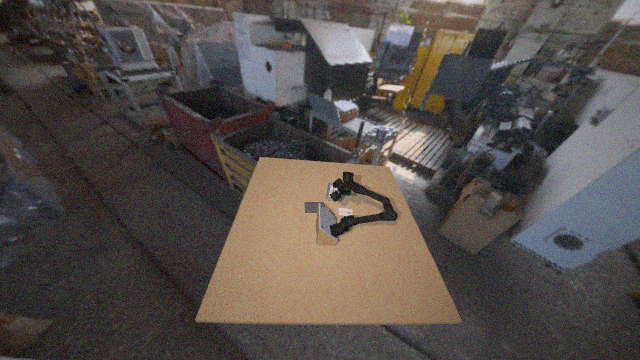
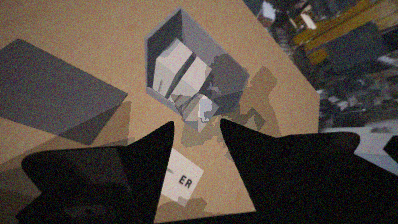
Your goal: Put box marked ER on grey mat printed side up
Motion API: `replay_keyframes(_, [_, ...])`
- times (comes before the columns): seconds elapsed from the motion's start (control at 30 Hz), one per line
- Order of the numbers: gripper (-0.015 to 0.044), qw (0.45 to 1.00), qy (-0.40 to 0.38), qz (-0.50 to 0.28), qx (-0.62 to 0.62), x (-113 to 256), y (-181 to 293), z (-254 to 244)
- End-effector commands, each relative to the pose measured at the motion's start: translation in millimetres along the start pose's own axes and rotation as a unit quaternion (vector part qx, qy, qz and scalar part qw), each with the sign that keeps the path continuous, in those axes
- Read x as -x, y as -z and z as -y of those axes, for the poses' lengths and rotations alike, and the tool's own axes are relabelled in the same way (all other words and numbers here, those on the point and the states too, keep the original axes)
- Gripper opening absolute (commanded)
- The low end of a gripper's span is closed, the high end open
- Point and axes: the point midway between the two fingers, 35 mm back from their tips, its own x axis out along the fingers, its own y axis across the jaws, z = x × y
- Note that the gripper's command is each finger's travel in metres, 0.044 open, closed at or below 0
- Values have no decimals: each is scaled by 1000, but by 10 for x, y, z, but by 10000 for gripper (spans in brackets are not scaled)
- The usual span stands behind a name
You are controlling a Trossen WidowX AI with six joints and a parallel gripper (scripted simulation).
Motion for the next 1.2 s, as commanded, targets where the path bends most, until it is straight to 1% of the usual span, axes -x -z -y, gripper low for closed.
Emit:
replay_keyframes(0.0, [241,995,-12,-15,98,20,-37,33])
replay_keyframes(0.23, [241,966,-38,-36,252,51,-79,70])
replay_keyframes(0.53, [241,900,-73,-53,426,99,-120,125])
replay_keyframes(0.87, [241,898,-74,-53,430,84,-120,124])
replay_keyframes(1.17, [241,899,-75,-52,429,-50,-106,110])
